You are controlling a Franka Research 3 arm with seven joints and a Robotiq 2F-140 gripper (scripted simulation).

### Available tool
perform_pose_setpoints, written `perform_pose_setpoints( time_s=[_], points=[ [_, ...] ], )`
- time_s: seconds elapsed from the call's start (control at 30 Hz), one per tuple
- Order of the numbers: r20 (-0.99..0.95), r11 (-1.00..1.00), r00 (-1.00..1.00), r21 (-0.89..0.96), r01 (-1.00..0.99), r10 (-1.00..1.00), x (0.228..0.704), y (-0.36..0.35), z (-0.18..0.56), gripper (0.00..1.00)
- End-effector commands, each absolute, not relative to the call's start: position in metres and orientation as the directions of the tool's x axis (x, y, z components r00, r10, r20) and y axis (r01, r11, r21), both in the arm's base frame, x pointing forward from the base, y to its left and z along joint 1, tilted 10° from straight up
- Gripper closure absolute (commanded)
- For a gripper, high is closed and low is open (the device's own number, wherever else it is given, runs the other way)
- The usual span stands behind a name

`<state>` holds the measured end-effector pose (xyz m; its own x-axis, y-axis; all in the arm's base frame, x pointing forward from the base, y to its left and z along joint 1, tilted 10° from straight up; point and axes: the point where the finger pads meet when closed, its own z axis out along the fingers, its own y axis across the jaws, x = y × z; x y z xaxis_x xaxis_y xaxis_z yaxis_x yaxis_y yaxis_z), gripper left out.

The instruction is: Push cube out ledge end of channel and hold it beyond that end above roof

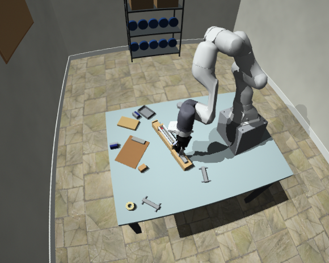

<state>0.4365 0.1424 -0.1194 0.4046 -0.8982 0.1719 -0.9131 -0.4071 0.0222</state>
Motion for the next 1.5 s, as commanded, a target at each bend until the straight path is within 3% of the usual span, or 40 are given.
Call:
perform_pose_setpoints(
  time_s=[0.0, 1.47],
  points=[
    [0.169, -0.441, 0.439, 0.025, -0.897, -0.883, 0.441, 0.136, -0.117, 1.0],
    [0.169, -0.441, 0.439, 0.025, -0.897, -0.883, 0.455, 0.109, -0.112, 1.0]
  ],
)
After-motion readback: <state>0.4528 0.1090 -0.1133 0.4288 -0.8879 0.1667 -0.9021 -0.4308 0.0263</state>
